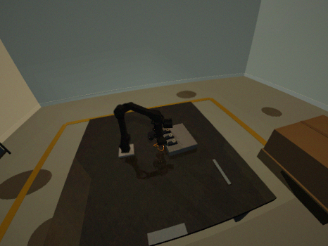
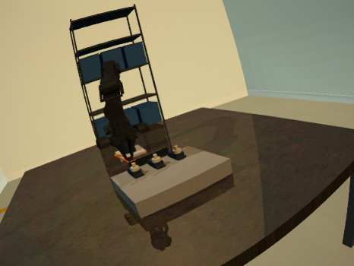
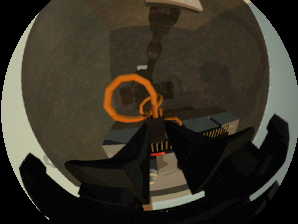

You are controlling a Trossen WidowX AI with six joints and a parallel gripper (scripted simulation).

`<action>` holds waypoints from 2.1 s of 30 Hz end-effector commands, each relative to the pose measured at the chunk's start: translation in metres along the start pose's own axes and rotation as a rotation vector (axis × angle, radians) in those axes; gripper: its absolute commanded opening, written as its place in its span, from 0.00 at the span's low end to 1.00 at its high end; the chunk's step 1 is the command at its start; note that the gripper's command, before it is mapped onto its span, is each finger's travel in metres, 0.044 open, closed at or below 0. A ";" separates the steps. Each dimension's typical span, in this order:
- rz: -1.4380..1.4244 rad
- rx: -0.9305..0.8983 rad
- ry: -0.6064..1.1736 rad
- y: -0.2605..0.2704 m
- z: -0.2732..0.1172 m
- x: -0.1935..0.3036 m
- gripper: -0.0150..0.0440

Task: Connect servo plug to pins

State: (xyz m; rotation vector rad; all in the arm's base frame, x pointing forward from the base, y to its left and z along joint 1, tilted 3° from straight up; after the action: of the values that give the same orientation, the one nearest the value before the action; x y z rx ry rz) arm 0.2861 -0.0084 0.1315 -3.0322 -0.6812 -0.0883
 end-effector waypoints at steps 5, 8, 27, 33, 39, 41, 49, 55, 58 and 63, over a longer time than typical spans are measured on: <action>0.003 0.003 0.001 0.001 -0.001 0.001 0.25; 0.003 0.003 0.001 0.001 -0.001 0.000 0.25; 0.003 0.003 0.001 0.002 -0.001 0.008 0.25; 0.003 0.003 0.002 0.002 -0.001 0.011 0.25; 0.003 0.003 0.002 0.002 0.000 0.015 0.25; 0.003 0.003 0.002 0.002 0.000 0.017 0.25; 0.003 0.003 0.003 0.003 0.000 0.021 0.25; 0.003 0.003 0.002 0.005 0.001 0.017 0.52; 0.003 0.003 0.002 0.005 -0.001 0.017 0.65; 0.003 0.003 0.002 0.006 -0.034 0.018 0.88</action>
State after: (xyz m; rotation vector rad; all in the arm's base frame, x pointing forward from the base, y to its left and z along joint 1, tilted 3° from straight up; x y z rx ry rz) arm 0.3024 -0.0060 0.1431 -3.0296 -0.6715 -0.0649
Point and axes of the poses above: the point midway between the two fingers, 35 mm back from their tips, its own z axis out along the fingers, its own y axis across the jaws, x = y × z, the point moved 3 cm from there along -z, back along the fingers, and after that the axes turned 10 degrees about -z, right-handed, at the moved point
